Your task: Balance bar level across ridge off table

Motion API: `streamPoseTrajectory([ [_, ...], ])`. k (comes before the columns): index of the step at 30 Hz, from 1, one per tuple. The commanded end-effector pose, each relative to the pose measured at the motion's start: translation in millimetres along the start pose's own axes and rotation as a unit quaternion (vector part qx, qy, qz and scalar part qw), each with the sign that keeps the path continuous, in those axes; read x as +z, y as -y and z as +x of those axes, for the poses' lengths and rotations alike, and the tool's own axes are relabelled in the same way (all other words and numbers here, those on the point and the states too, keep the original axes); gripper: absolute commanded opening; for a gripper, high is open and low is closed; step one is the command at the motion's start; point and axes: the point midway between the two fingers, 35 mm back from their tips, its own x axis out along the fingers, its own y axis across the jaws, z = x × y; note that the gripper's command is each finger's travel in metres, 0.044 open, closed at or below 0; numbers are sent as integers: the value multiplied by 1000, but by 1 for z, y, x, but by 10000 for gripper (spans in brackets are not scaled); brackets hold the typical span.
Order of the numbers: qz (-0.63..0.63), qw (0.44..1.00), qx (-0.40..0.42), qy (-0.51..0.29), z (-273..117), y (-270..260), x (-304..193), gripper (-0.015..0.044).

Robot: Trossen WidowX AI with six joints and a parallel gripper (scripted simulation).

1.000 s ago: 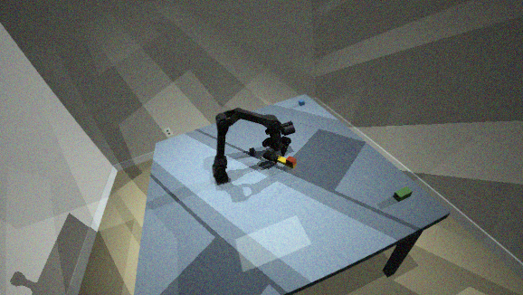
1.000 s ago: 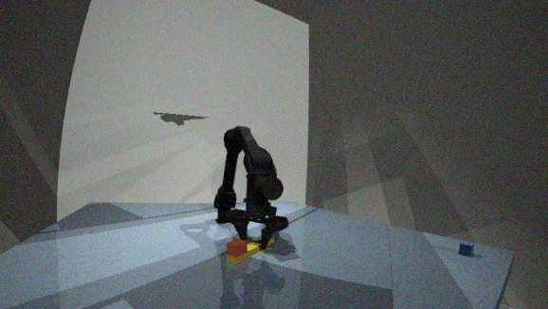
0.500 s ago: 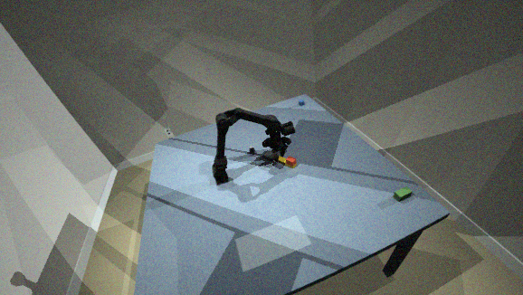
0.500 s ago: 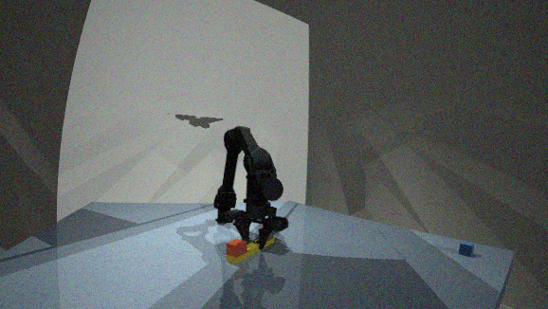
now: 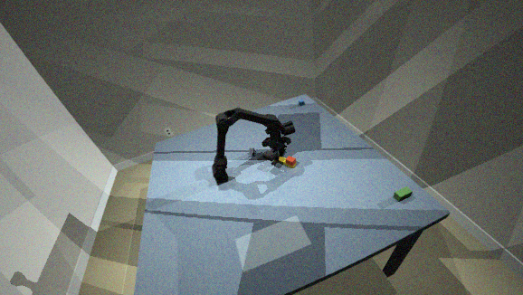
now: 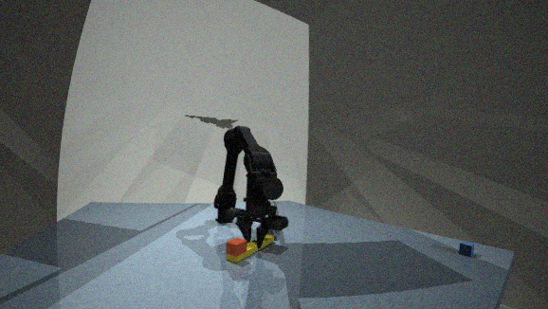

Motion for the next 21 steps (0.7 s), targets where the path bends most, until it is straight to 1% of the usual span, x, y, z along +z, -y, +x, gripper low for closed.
streamPoseTrajectory([
  [1,0,1000,-4,-2,-10,2,-2,0],
  [21,1,1000,-4,-2,-61,4,-2,0],
])
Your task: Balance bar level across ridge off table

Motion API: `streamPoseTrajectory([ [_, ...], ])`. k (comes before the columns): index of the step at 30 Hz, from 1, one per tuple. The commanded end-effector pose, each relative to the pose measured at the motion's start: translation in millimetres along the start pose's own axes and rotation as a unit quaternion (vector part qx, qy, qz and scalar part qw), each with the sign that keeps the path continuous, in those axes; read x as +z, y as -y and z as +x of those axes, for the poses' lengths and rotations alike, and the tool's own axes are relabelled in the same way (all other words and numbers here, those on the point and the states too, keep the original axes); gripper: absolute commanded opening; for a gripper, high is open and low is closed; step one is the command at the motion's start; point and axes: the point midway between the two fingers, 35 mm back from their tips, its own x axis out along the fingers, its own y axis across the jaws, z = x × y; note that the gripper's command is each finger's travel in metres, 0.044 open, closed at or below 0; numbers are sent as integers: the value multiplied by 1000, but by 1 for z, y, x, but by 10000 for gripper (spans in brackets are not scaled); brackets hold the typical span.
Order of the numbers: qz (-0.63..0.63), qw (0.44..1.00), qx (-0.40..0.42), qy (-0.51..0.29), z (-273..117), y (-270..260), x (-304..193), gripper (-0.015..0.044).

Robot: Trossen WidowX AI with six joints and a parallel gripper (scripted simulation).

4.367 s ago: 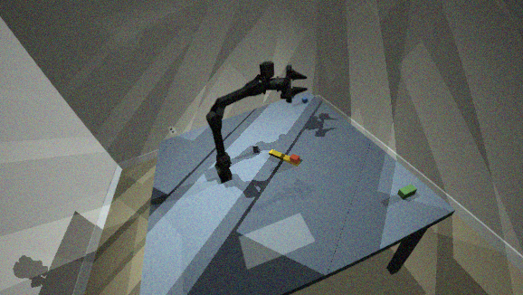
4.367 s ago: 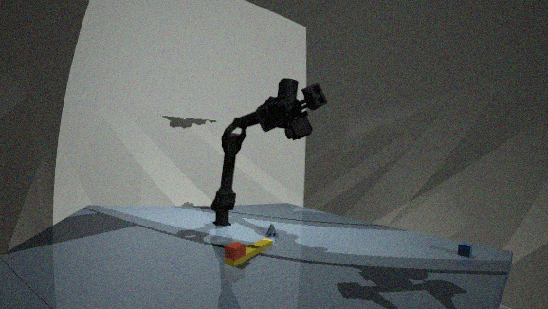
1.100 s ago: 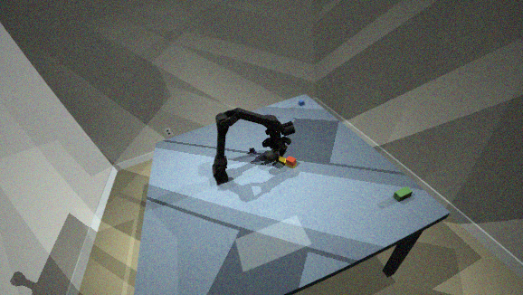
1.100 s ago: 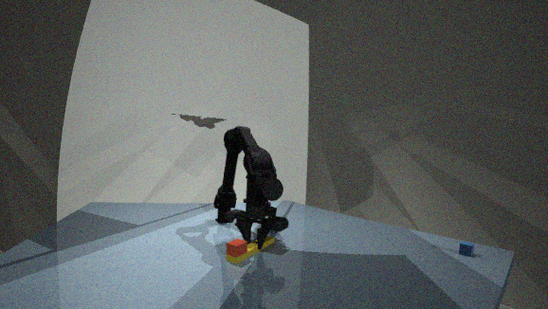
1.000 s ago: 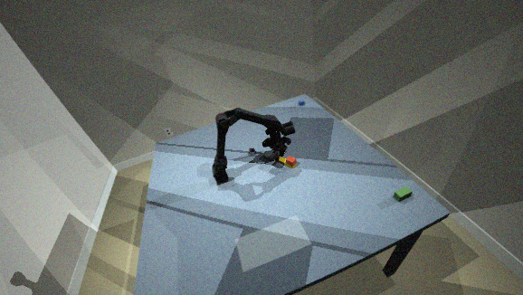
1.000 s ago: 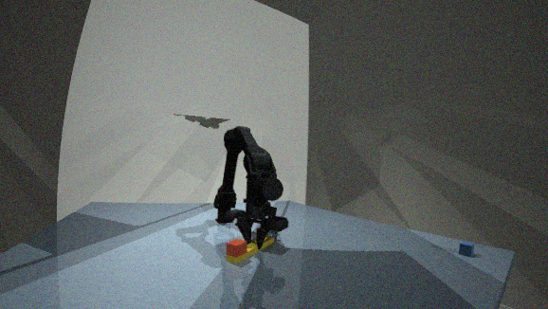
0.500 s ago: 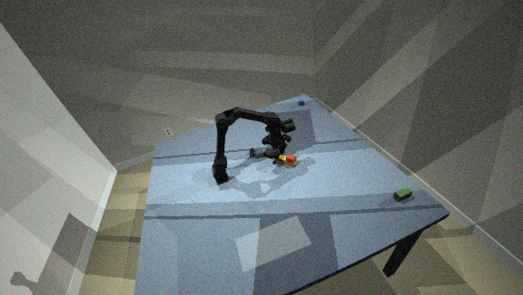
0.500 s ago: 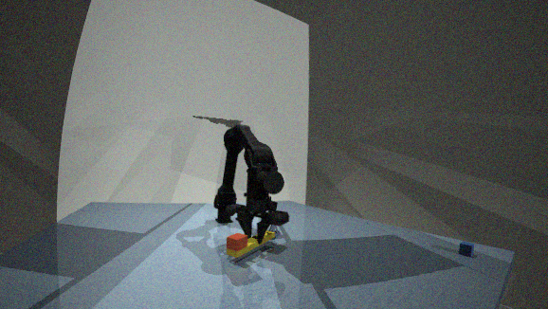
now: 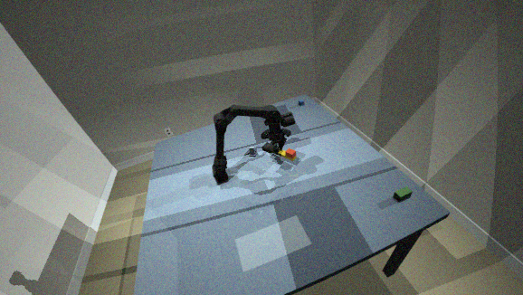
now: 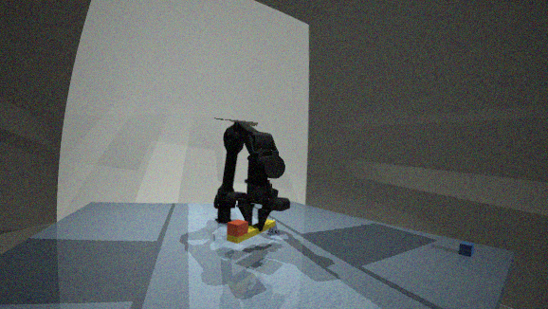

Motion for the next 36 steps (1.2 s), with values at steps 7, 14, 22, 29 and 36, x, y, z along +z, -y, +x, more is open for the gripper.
streamPoseTrajectory([
  [7,2,1000,-4,-1,-27,-1,1,0],
  [14,3,1000,-4,0,-41,-3,3,0],
  [22,67,998,-4,1,-43,3,32,0],
  [29,130,992,-4,2,-44,5,59,0],
  [36,194,981,-4,4,-45,6,87,0],
])
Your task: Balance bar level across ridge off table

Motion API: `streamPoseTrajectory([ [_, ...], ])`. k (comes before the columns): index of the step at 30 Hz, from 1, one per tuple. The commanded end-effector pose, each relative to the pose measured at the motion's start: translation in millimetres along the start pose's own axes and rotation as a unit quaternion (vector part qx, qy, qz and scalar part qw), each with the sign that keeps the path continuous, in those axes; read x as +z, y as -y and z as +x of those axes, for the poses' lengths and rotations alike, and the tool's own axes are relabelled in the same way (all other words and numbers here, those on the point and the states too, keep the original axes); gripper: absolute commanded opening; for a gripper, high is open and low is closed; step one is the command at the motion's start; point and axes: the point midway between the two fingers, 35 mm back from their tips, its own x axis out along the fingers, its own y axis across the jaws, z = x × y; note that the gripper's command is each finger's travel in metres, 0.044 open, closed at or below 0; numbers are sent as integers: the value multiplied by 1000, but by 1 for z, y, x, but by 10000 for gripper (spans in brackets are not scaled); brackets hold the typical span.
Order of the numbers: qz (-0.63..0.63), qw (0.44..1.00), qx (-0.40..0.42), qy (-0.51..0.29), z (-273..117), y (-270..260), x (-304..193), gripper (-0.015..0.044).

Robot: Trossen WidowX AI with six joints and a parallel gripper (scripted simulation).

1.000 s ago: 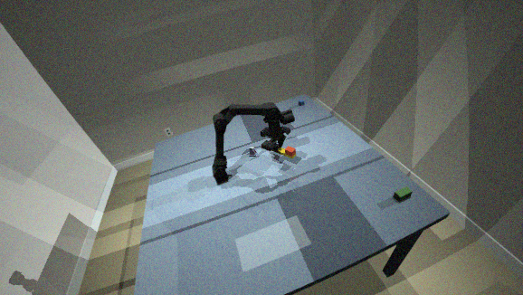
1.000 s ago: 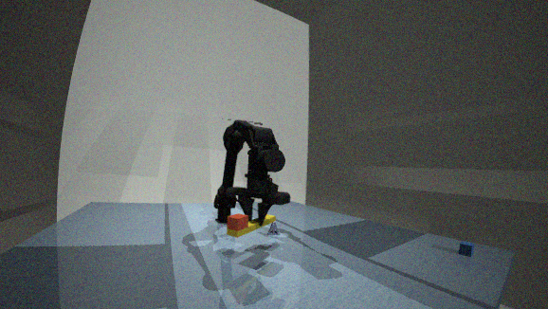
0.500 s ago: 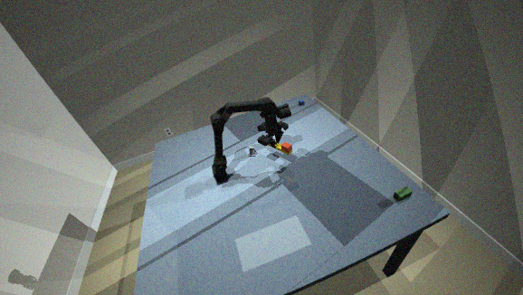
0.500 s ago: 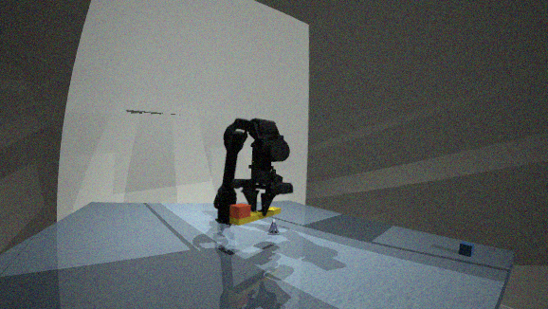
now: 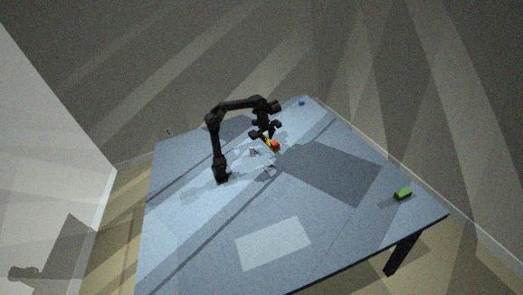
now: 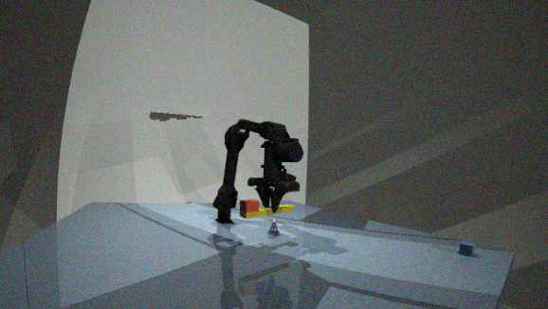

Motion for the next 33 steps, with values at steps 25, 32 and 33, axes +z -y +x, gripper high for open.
streamPoseTrajectory([
  [25,284,959,1,4,0,-49,95,0],
  [32,343,939,1,4,2,-58,109,0],
  [33,343,939,1,4,3,-58,109,0],
])
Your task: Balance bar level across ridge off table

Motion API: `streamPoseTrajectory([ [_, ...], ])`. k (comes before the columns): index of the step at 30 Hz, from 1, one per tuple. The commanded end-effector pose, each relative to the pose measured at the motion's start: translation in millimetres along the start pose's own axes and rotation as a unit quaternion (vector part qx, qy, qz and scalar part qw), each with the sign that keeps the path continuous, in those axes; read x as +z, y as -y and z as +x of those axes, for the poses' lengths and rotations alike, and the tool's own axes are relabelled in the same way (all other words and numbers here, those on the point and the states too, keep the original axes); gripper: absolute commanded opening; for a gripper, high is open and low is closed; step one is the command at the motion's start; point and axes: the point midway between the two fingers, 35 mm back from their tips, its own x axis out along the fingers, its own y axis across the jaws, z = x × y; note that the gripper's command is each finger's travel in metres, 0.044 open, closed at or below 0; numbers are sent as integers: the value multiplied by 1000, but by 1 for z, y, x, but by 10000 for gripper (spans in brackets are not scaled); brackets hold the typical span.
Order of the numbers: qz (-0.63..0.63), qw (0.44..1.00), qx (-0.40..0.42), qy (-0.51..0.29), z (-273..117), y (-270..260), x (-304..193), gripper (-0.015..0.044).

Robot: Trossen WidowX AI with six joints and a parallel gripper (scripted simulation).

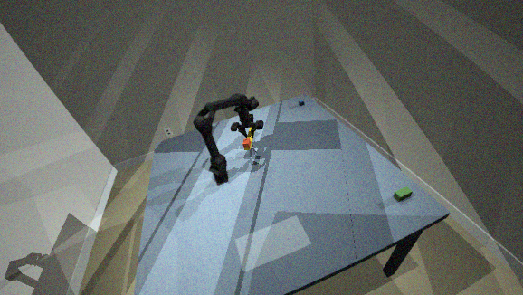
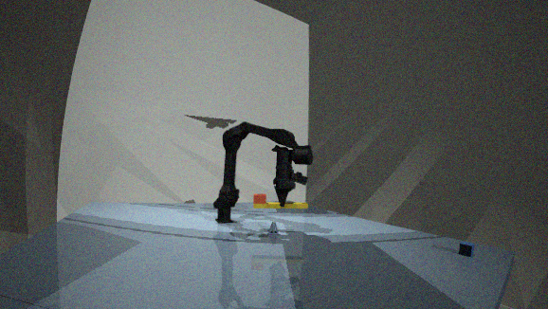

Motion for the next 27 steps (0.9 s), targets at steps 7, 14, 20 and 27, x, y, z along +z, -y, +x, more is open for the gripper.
streamPoseTrajectory([
  [7,14,1000,0,1,11,-2,2,0],
  [14,16,1000,0,1,23,-1,2,0],
  [20,18,1000,0,1,33,0,1,0],
  [27,20,1000,0,1,43,1,1,0],
])
